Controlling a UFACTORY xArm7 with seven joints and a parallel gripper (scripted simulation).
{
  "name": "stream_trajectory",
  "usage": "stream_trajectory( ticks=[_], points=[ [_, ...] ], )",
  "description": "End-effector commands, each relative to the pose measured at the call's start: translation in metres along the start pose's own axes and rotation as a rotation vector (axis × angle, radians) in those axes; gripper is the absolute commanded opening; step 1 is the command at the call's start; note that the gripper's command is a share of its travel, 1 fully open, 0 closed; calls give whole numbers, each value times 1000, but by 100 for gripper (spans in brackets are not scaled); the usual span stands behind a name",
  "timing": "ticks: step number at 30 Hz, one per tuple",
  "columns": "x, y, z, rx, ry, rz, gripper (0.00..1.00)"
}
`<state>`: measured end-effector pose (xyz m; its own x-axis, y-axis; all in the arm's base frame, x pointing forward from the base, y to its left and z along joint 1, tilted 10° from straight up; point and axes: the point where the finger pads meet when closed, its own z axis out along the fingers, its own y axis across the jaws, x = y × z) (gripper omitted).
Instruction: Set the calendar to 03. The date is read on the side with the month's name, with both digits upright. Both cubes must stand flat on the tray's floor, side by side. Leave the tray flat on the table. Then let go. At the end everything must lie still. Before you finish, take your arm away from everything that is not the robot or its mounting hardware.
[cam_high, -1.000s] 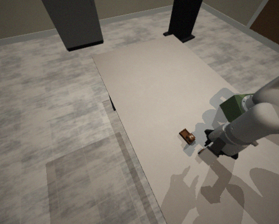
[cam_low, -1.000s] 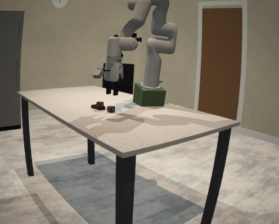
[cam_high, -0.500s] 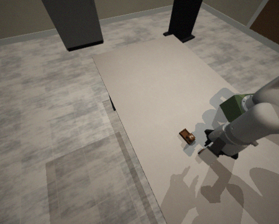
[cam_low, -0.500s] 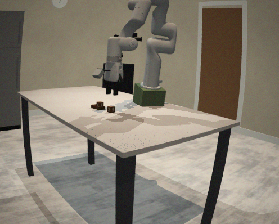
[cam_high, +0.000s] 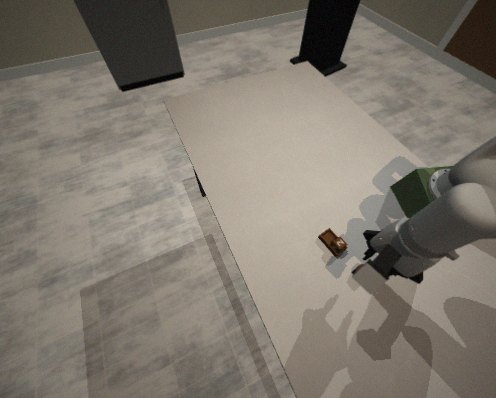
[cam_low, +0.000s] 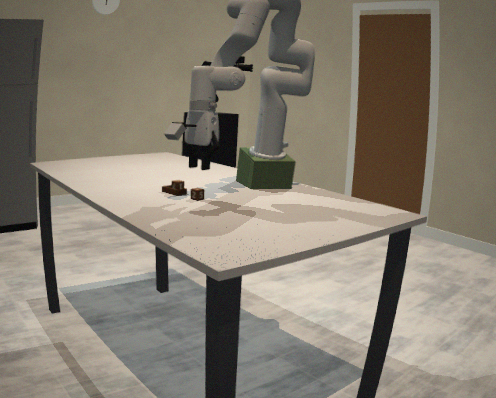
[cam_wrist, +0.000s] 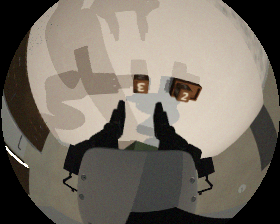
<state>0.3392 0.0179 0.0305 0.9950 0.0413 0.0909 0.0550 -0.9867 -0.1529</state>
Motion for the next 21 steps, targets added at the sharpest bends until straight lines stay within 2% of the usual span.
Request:
stream_trajectory(
  ticks=[1, 21],
  points=[
    [1, 0, 1, 1, 3, 0, 47],
    [2, 0, 22, 1, 3, 0, 47]
  ],
)
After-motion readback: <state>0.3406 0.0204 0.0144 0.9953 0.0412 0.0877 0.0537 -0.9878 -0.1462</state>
